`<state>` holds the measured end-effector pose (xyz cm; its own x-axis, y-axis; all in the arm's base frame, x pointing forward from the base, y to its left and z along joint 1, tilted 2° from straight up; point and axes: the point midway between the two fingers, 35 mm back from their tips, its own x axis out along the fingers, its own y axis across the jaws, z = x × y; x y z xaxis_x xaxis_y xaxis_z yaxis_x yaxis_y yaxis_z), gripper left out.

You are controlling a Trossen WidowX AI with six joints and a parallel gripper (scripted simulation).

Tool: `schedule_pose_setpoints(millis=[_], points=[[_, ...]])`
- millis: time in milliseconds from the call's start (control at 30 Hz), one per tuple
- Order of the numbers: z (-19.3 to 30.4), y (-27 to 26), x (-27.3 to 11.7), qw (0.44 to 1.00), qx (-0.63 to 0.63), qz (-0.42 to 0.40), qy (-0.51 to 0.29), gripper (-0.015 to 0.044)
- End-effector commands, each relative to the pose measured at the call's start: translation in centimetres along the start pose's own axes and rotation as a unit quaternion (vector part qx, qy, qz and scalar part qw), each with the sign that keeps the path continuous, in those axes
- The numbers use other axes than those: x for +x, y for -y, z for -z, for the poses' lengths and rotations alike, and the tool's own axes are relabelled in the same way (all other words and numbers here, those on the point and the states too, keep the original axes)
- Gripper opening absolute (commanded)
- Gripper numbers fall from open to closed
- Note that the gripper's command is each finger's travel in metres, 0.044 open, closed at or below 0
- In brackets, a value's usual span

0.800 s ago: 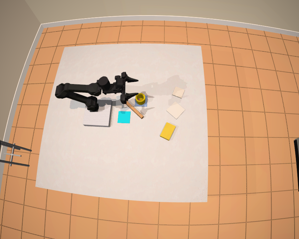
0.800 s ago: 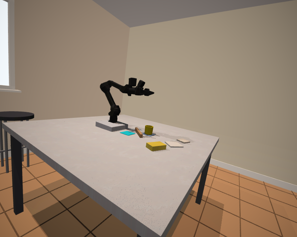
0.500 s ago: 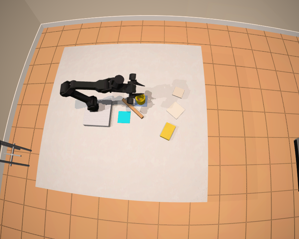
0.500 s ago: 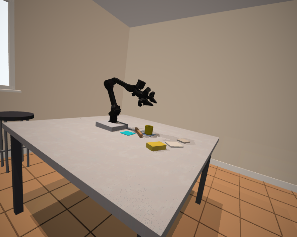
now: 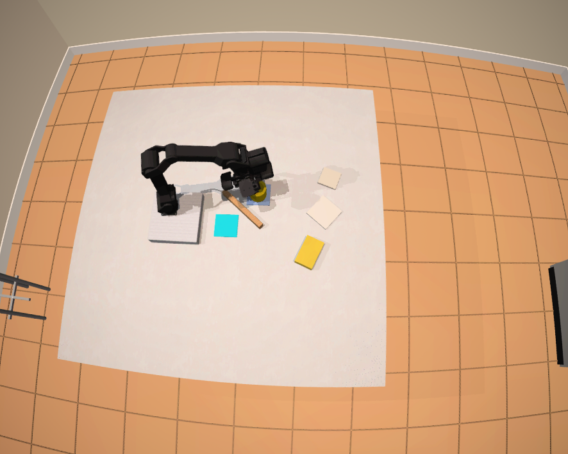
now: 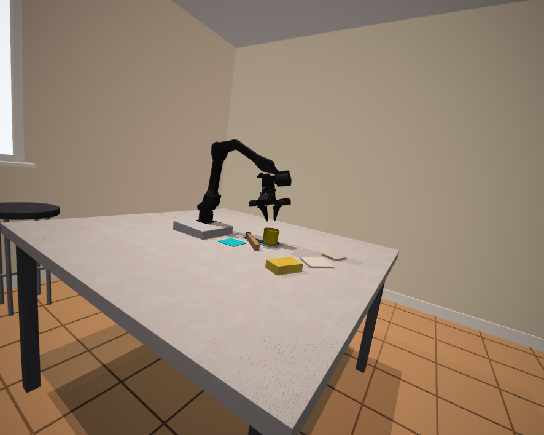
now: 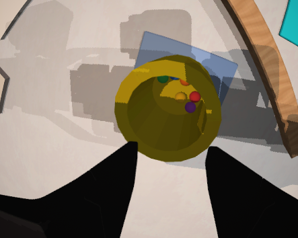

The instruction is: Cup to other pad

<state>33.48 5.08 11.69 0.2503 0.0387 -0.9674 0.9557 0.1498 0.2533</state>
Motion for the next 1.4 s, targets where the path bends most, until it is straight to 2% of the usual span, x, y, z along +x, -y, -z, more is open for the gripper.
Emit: schedule_pose_setpoints(millis=[0,333,1367], points=[[0.5,1.5,0.8,0.988,0.117,0.099,0.018,0.0167],[0.5,1.5,1.0,0.988,0.117,0.099,0.018,0.0167],[0.4,2.4,6.0,0.988,0.117,0.099,0.019,0.0167]])
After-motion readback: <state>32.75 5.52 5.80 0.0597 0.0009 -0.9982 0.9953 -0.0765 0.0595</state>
